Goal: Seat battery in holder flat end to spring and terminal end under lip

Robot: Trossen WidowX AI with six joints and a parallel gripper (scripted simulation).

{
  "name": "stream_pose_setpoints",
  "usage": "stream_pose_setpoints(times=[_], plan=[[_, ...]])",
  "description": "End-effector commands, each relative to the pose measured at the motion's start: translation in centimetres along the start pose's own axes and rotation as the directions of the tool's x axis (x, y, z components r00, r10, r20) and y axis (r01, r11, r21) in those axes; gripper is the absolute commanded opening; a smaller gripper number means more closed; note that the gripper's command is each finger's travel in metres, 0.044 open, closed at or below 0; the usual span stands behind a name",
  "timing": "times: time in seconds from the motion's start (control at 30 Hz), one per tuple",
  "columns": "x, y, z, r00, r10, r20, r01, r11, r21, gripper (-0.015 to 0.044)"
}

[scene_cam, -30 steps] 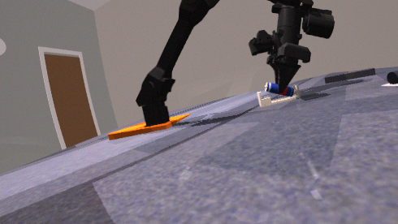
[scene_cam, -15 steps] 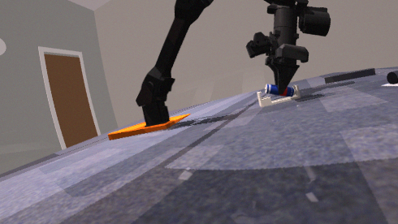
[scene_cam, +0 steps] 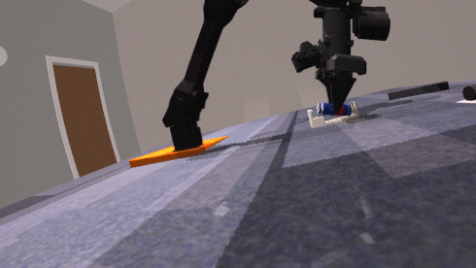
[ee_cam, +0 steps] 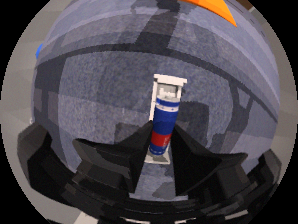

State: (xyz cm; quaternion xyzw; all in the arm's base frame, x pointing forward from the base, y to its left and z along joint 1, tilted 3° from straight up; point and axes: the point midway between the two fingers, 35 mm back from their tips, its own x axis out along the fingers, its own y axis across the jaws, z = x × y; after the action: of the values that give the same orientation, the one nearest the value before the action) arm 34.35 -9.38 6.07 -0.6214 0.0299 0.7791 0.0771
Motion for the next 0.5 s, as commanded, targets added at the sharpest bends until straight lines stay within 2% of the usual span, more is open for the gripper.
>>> stream_pose_setpoints(times=[0.0,0.47], plan=[[-0.12,-0.01,-0.38,0.999,-0.003,-0.039,0.003,1.0,-0.002,0.0075],[0.12,-0.01,-0.22,0.995,-0.003,-0.095,0.002,1.0,-0.003,0.0075]])
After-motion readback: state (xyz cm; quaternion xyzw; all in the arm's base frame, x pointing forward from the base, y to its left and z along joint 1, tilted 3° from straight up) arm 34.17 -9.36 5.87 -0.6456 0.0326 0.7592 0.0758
